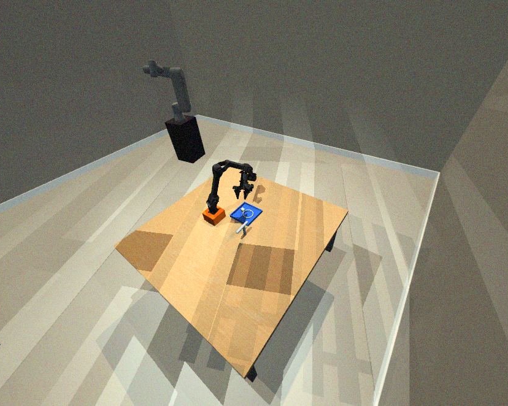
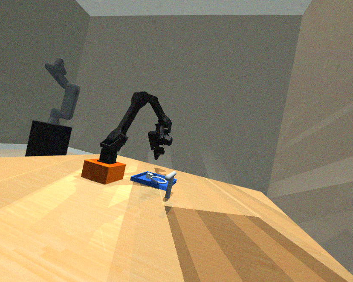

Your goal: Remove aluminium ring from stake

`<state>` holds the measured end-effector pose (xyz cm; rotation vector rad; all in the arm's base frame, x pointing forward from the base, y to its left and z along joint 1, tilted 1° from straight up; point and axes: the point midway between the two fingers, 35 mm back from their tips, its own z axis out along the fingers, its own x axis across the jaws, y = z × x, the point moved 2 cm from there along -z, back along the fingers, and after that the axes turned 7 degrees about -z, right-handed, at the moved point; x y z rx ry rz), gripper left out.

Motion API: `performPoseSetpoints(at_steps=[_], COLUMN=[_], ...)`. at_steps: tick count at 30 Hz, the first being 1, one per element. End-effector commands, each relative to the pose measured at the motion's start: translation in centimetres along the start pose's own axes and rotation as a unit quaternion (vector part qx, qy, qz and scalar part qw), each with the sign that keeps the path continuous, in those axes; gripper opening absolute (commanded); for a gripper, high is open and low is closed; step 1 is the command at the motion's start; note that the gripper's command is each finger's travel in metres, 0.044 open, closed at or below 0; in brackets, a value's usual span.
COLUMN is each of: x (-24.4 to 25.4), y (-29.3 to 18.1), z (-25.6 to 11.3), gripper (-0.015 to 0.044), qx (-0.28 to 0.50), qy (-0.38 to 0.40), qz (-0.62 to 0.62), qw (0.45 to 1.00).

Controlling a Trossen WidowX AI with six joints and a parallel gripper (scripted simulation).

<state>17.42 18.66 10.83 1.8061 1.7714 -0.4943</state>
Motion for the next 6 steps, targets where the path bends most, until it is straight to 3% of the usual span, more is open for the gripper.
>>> performPoseSetpoints(at_steps=[1,6], x=[0.02,0.02], y=[-0.01,-0.01], z=[0.03,0.03], gripper=[0.044,0.044], qx=[0.0,0.0], qy=[0.0,0.0], qz=[0.0,0.0], qw=[1.0,1.0])
